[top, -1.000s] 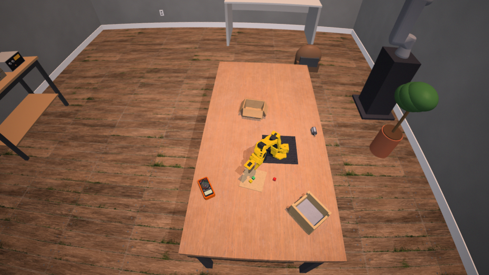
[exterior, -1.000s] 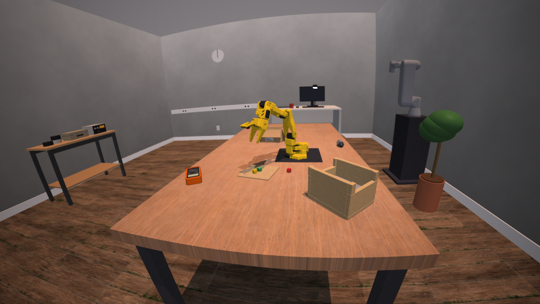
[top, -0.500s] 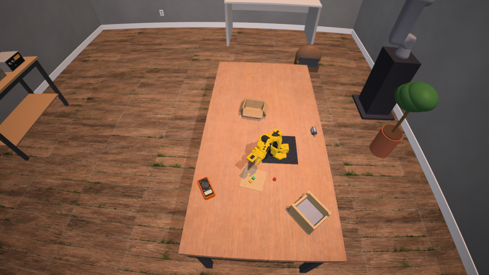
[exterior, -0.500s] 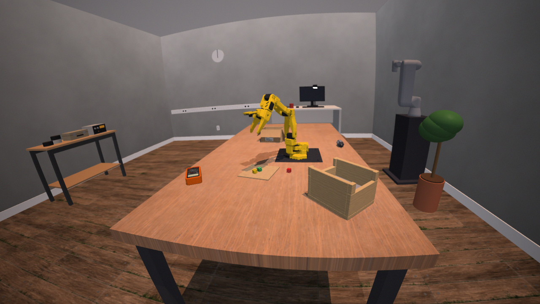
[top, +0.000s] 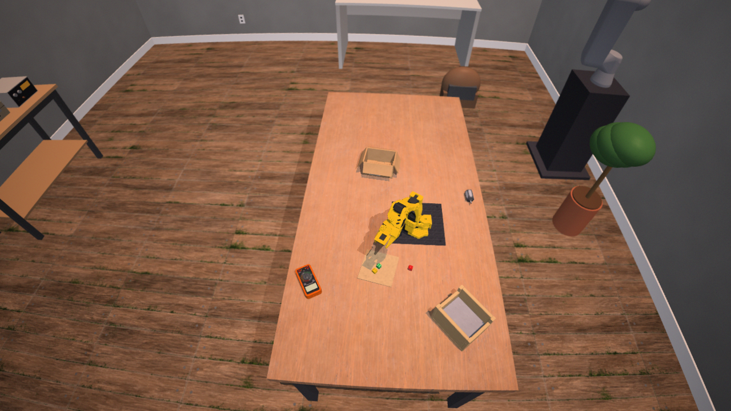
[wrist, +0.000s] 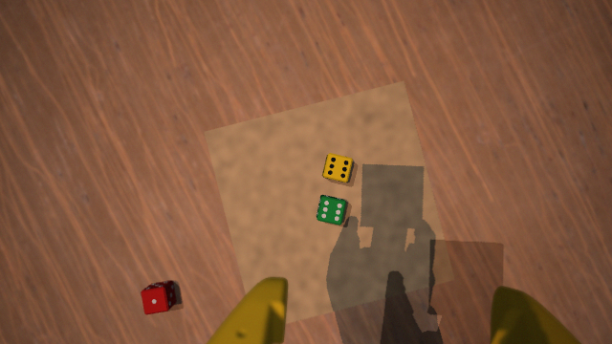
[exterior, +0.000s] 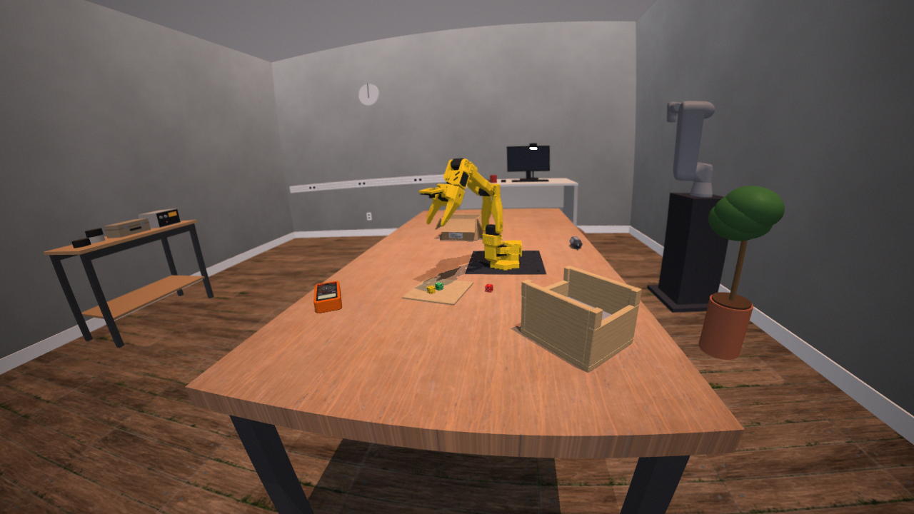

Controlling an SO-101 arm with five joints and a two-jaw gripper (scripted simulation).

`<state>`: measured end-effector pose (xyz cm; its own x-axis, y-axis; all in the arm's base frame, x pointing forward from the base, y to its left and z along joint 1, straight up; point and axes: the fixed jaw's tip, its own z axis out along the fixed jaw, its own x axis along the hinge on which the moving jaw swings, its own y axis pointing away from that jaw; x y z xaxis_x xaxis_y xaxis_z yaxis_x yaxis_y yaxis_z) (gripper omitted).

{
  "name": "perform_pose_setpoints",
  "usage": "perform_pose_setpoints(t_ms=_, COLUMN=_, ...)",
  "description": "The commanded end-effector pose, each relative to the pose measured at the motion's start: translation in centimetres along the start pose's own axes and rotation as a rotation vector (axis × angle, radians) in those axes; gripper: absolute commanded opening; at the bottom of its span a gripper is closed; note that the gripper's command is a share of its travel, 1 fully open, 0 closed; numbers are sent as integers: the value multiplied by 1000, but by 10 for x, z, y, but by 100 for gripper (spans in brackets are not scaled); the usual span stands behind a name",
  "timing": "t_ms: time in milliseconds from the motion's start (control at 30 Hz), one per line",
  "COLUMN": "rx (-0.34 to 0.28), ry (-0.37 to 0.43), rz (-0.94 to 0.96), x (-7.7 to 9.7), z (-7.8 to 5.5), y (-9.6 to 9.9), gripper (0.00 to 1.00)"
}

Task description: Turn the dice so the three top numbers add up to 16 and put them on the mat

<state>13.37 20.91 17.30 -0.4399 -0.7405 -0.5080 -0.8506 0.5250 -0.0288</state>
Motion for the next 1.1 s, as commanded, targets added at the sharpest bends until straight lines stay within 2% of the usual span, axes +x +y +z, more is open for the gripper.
perform_pose_setpoints(t_ms=0, rx=-18, ry=10, rz=-98, x=6, z=-1, y=8, gripper=25)
perform_pose_setpoints(t_ms=433, rx=-118, ry=4, rz=-741, x=32, z=-1, y=49, gripper=25)
perform_pose_setpoints(t_ms=500, rx=-118, ry=4, rz=-741, x=32, z=-1, y=49, gripper=25)
perform_pose_setpoints(t_ms=567, rx=-141, ry=-9, rz=-891, x=39, z=-2, y=57, gripper=25)
perform_pose_setpoints(t_ms=967, rx=-230, ry=-71, rz=-1485, x=70, z=-2, y=85, gripper=25)
perform_pose_setpoints(t_ms=1067, rx=-235, ry=-76, rz=-1521, x=72, z=-2, y=86, gripper=25)
